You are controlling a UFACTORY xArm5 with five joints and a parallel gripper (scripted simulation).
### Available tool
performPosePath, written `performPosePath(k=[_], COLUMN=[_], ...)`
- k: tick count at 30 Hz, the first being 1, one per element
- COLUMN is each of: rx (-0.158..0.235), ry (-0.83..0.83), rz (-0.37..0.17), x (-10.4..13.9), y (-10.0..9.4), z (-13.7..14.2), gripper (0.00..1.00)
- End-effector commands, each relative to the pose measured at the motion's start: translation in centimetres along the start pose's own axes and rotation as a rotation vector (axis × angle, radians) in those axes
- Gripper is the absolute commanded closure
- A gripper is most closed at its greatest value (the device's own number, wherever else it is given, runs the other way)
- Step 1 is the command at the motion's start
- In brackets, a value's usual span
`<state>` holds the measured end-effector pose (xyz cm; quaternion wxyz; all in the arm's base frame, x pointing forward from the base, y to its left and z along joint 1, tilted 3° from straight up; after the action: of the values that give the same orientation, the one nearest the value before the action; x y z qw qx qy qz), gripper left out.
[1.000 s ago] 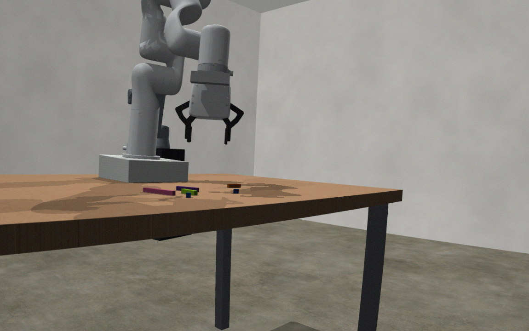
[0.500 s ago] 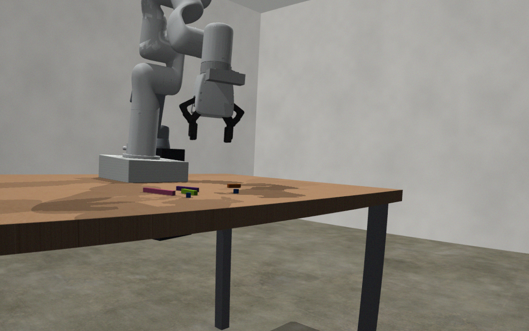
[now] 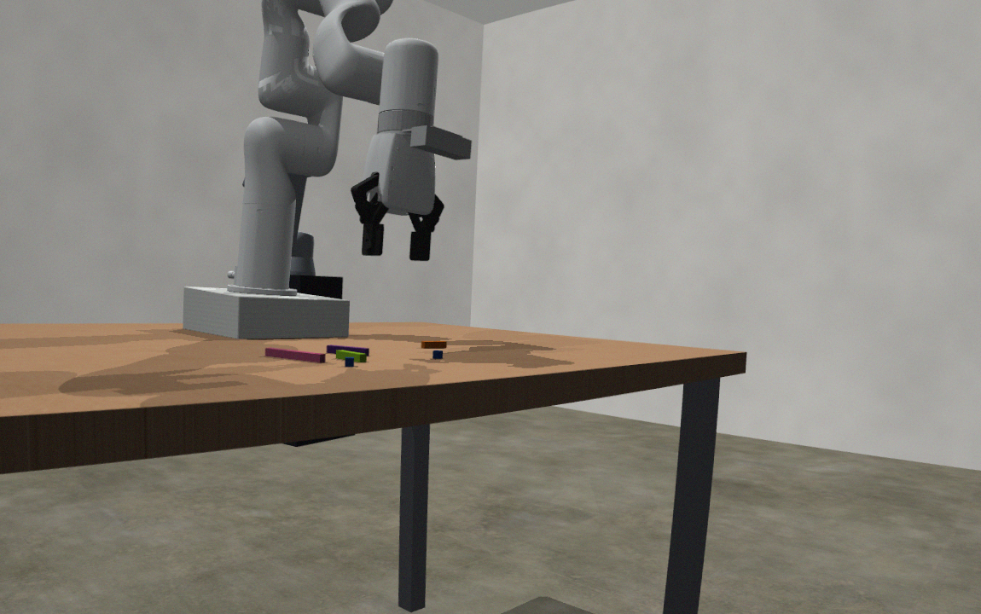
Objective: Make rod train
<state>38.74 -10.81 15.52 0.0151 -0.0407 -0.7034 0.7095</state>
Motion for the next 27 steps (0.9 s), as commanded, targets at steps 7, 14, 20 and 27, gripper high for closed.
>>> performPosePath(k=[7,14,20,27], rx=[0.001,0.001,0.001,0.001], ry=[-0.320,-0.531,-0.714,-0.917], rz=[0.003,0.003,0.003,0.003], x=[-0.5,-0.8,-1.1,-1.3], y=[-0.5,-0.8,-1.1,-1.3], z=[-0.3,-0.6,-0.8,-1.0], gripper=[0.00,0.00,0.00,0.00])
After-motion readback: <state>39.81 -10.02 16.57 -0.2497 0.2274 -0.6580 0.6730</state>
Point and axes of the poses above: the point where the finger pads meet when closed, its own y axis out along the fingers, its own z axis across the jaws, x = y × z, the point moved 7 cm from there along -y, back along the fingers
